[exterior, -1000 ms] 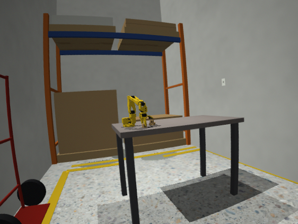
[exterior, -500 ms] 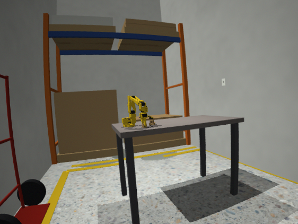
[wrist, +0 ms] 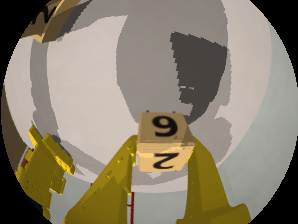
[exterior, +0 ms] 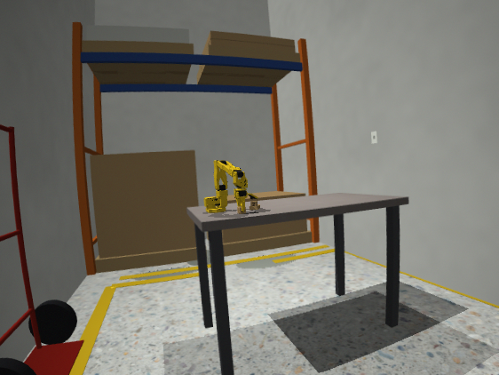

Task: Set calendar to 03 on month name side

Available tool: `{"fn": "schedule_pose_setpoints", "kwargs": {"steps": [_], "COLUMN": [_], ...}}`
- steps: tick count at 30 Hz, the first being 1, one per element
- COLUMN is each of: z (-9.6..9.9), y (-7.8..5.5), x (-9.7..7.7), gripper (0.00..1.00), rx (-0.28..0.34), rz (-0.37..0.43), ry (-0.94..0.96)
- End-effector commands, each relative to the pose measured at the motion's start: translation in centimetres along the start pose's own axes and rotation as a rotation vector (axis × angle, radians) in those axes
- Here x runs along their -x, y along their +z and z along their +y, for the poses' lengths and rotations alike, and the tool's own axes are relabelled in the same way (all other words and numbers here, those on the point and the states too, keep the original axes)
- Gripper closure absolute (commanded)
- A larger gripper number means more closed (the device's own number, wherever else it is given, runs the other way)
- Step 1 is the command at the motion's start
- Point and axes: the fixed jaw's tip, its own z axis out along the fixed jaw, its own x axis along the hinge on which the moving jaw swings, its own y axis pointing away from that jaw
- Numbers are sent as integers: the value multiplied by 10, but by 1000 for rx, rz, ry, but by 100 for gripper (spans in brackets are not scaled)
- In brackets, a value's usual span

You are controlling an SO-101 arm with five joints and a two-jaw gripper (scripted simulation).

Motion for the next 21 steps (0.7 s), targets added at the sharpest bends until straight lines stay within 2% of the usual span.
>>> {"fn": "schedule_pose_setpoints", "kwargs": {"steps": [1,8,16,21], "z": [-6,-6,-6,-6], "y": [-4,-4,-4,-4], "x": [1,1,1,1], "gripper": [84,85,98,100], "rx": [-29,-29,-29,-29], "rz": [-10,-10,-10,-10], "ry": [-2,-2,-2,-2]}}
